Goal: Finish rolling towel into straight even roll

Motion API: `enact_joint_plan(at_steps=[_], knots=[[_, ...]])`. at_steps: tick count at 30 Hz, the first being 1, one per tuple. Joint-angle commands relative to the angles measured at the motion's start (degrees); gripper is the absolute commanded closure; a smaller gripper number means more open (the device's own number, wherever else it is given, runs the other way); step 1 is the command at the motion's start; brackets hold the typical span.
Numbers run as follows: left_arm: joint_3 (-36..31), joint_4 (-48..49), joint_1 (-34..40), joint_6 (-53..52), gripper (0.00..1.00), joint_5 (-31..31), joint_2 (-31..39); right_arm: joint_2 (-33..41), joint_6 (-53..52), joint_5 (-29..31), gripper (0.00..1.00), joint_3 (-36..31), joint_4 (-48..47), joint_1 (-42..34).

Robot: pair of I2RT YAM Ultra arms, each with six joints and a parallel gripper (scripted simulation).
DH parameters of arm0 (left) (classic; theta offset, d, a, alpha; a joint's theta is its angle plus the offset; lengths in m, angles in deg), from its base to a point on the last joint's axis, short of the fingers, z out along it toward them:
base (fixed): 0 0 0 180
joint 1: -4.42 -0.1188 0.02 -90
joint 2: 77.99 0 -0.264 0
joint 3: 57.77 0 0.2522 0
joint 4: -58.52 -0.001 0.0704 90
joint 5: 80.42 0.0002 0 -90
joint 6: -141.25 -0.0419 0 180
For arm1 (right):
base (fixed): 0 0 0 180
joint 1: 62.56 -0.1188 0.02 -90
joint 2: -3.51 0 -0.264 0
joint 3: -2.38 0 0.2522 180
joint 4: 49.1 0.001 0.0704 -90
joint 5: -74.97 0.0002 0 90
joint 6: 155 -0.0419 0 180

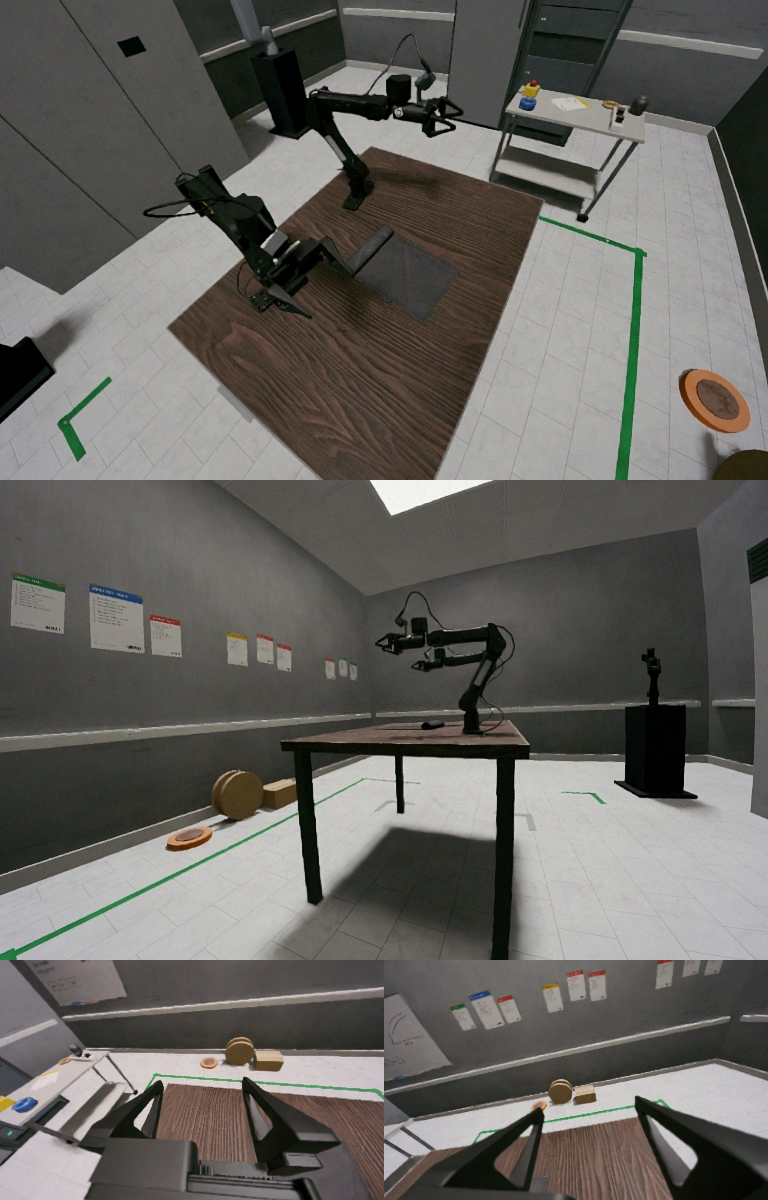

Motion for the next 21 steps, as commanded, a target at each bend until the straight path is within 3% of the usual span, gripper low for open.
enact_joint_plan(at_steps=[1,8,10,21], knots=[[-3.0,0.0,-0.9,-2.1,0.0,3.6,2.1,2.5,2.1,-2.8,0.01,-2.6,0.3,0.1],[-9.9,-0.2,-2.6,-8.7,0.01,14.0,6.5,8.2,8.1,-10.3,0.01,-9.6,1.9,0.0],[-9.9,-0.2,-2.6,-8.7,0.01,14.0,6.5,8.2,8.1,-10.3,0.01,-9.6,1.9,0.0],[-20.4,-5.2,-5.2,-27.0,0.01,35.0,11.7,17.7,23.7,-24.6,0.01,-20.7,10.3,-2.1]])
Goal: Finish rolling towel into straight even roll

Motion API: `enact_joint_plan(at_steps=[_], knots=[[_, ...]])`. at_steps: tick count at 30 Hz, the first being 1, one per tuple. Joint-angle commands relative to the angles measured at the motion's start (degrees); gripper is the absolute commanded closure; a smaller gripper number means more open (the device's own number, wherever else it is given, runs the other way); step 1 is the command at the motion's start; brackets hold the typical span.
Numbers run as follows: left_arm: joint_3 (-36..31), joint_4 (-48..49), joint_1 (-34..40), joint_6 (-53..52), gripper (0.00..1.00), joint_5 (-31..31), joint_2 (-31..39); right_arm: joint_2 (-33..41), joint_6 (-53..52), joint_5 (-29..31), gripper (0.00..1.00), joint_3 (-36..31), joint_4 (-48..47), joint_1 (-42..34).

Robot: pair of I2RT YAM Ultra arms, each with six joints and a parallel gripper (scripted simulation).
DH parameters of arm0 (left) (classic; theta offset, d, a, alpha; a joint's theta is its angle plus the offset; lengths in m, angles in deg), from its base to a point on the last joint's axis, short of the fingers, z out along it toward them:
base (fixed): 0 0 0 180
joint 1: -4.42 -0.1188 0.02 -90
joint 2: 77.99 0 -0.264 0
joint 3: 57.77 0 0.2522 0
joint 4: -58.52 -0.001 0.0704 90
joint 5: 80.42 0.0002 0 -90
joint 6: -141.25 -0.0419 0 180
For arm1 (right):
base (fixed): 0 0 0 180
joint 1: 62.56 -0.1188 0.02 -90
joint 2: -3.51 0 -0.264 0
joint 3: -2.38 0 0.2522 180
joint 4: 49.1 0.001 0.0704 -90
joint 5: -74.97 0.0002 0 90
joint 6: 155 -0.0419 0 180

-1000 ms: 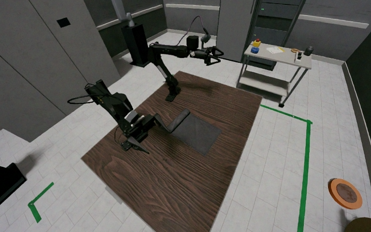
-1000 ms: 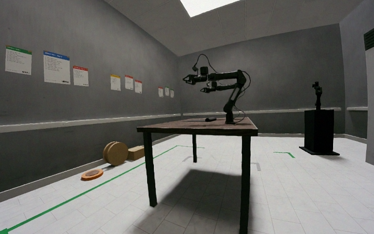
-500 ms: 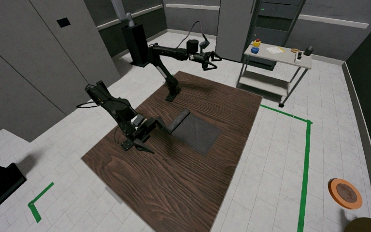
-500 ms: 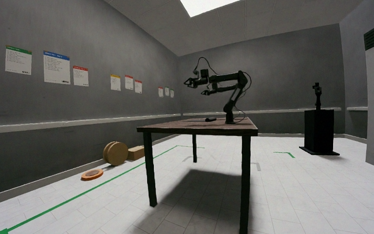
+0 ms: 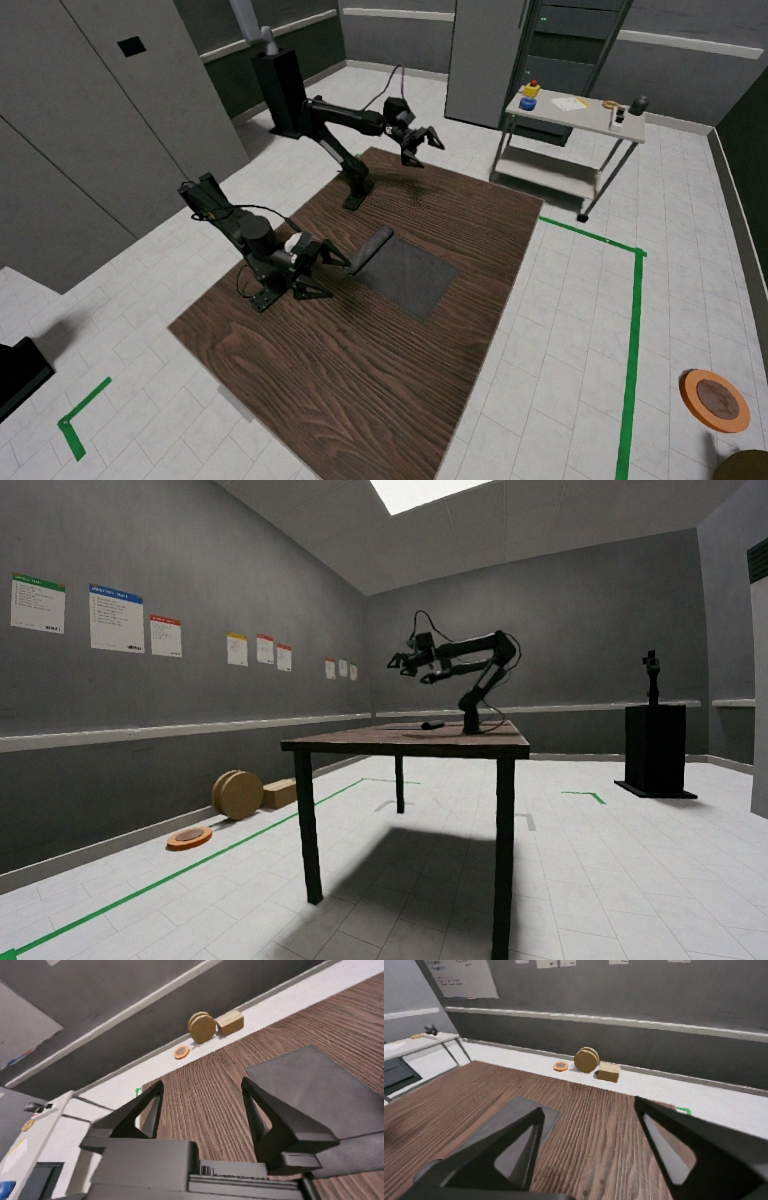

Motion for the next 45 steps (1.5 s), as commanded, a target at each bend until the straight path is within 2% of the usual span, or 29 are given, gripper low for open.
enact_joint_plan(at_steps=[1,4,6,12,21,23,28,34,45], knots=[[-2.9,-4.1,-0.5,-9.7,0.01,9.5,2.0,3.3,8.1,-6.4,0.01,-2.6,4.6,-2.0],[-4.7,-7.4,0.1,-16.9,0.01,13.8,1.9,4.9,13.3,-8.6,0.01,-4.9,8.1,-4.3],[-4.7,-7.4,0.1,-16.9,0.01,13.8,1.9,4.9,13.3,-8.6,0.01,-4.9,8.1,-4.3],[-6.2,-17.2,3.6,-33.6,0.01,18.7,-0.3,6.0,23.1,-9.2,0.01,-8.3,15.3,-12.1],[-6.3,-28.4,14.2,-53.2,0.02,15.6,-7.7,2.8,30.5,-3.8,0.02,-12.2,19.4,-28.3],[-6.3,-28.4,14.2,-53.2,0.02,15.6,-7.7,2.8,30.5,-3.8,0.02,-12.2,19.4,-28.3],[-5.5,-30.0,20.7,-58.6,0.02,11.9,-13.4,-1.5,31.4,-0.5,0.02,-13.5,18.1,-36.4],[-5.1,-29.5,25.8,-61.0,0.02,9.3,-18.1,-6.8,31.5,1.6,0.02,-13.9,15.6,-42.3],[-6.9,-26.2,26.9,-61.4,0.02,8.7,-20.4,-8.4,31.4,2.2,0.02,-13.9,14.6,-43.7]])
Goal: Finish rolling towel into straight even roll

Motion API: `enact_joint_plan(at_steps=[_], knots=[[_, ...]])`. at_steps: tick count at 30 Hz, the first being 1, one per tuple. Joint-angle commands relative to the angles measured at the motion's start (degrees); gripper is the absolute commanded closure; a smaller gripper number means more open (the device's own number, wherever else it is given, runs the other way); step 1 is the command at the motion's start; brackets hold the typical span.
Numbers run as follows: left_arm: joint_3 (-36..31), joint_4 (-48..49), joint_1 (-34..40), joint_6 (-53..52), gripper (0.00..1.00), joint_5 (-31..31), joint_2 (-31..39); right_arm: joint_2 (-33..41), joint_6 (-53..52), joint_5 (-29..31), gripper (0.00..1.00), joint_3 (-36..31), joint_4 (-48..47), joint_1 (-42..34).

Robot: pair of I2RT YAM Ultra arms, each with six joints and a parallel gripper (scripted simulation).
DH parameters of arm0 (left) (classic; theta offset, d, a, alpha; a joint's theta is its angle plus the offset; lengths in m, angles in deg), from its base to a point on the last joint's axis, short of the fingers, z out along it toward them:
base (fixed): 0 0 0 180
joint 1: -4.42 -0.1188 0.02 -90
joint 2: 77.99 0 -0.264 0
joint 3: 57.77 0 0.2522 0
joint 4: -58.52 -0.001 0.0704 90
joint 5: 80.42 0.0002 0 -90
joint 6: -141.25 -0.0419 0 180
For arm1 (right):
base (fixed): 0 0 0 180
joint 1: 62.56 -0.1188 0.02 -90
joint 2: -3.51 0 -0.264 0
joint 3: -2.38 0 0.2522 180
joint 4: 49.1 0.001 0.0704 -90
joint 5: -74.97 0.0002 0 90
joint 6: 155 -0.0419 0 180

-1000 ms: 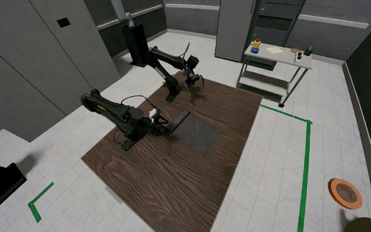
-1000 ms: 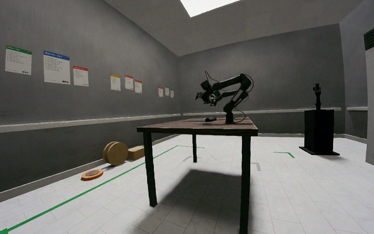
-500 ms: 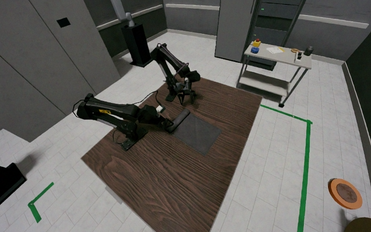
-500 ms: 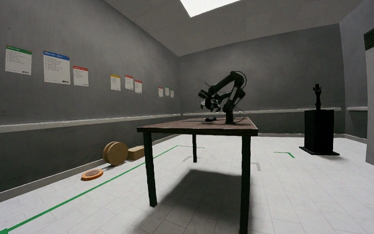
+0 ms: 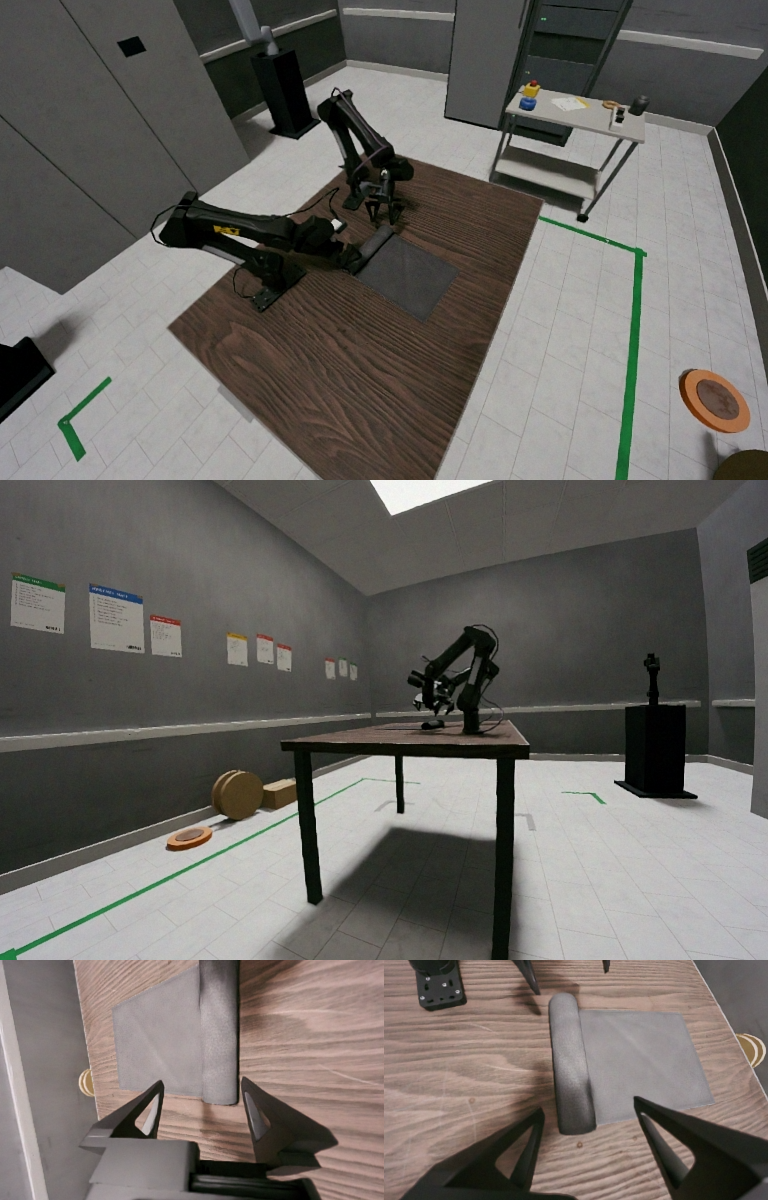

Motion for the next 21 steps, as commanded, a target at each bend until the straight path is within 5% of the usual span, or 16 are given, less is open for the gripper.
enact_joint_plan(at_steps=[1,21], knots=[[-1.9,2.5,0.4,-0.6,0.02,0.2,-1.5,-0.7,0.4,0.1,0.02,-0.2,-1.7,-0.7],[-8.7,16.1,0.3,-0.7,0.02,0.2,-8.5,-0.7,0.4,0.1,0.02,-0.2,-1.7,-0.7]])
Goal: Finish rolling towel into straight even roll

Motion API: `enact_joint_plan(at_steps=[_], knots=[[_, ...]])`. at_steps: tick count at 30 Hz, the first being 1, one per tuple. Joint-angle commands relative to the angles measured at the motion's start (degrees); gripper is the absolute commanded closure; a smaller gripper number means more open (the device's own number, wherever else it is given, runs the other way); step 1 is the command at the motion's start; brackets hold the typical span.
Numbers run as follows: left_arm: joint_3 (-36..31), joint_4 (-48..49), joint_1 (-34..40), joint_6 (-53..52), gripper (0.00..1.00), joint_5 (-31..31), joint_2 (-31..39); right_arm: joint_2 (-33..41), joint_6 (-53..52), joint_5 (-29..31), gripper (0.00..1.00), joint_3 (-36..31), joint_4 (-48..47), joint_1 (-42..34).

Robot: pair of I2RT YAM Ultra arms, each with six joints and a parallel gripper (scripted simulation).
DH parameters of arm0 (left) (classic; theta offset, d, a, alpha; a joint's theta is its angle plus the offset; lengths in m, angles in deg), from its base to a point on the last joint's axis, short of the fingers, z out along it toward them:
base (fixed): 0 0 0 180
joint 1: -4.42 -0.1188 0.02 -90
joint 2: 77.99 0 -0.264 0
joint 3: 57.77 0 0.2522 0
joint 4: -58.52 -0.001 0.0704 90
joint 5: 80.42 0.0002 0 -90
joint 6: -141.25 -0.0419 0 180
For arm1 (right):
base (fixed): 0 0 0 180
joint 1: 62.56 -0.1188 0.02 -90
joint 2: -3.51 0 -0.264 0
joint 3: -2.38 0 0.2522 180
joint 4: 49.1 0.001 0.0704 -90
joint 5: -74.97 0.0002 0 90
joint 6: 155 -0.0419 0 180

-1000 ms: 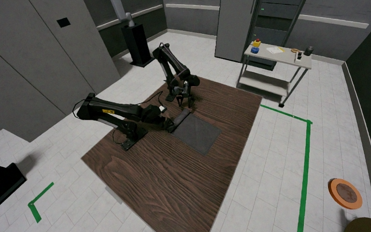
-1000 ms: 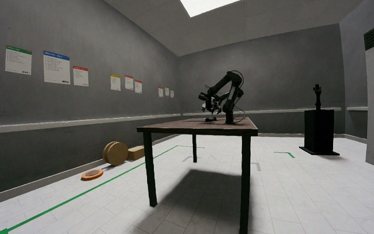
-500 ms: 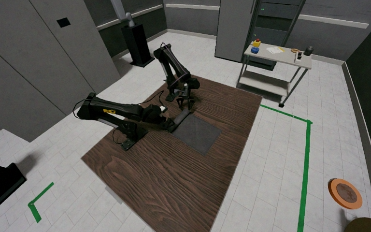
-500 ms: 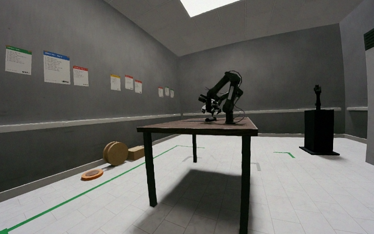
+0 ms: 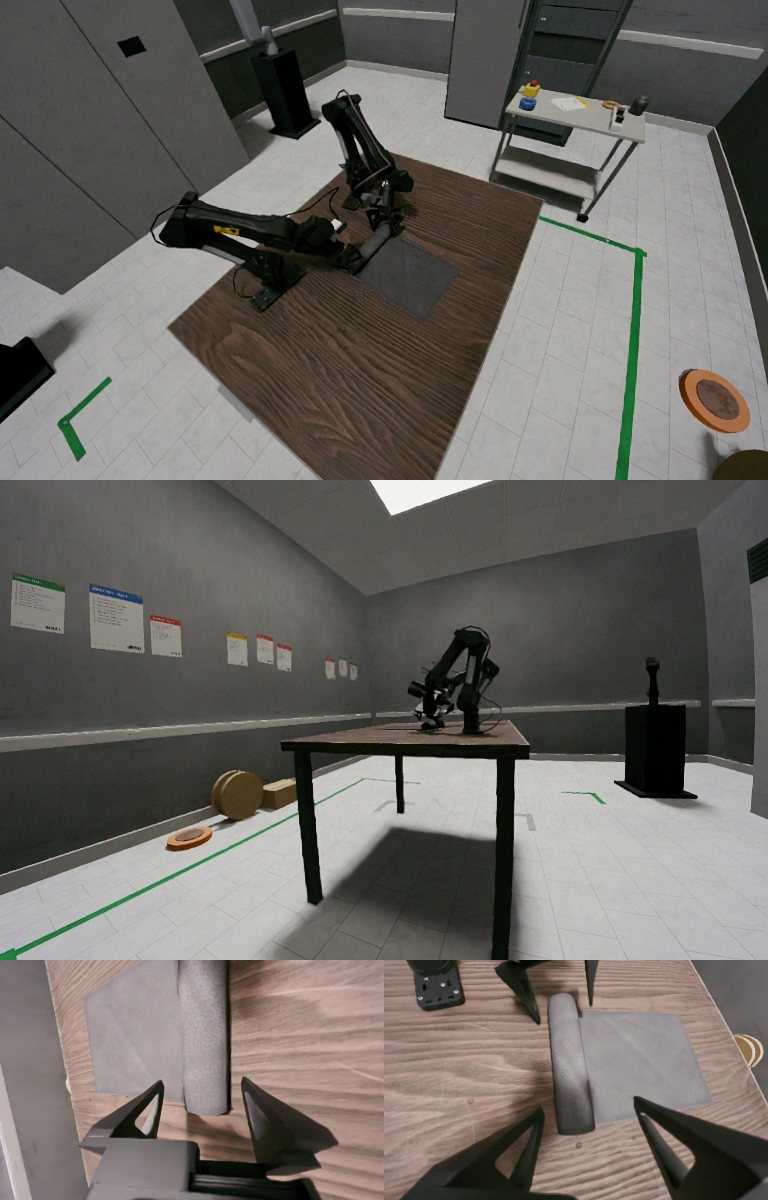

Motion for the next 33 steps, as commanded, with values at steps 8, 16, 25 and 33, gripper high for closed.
enact_joint_plan(at_steps=[8,16,25,33], knots=[[-2.1,6.4,0.7,0.2,0.11,0.4,-3.1,-0.7,0.4,-0.1,0.02,-0.2,-1.4,-0.7],[-2.5,7.4,0.7,0.2,0.45,0.4,-3.6,-0.7,0.4,-0.1,0.02,-0.2,-1.4,-0.7],[-2.5,7.4,0.7,0.2,0.62,0.4,-3.6,-0.7,0.4,-0.1,0.02,-0.2,-1.4,-0.7],[-2.5,7.4,0.7,0.2,0.7,0.4,-3.6,-0.7,0.4,-0.1,0.02,-0.2,-1.4,-0.7]])
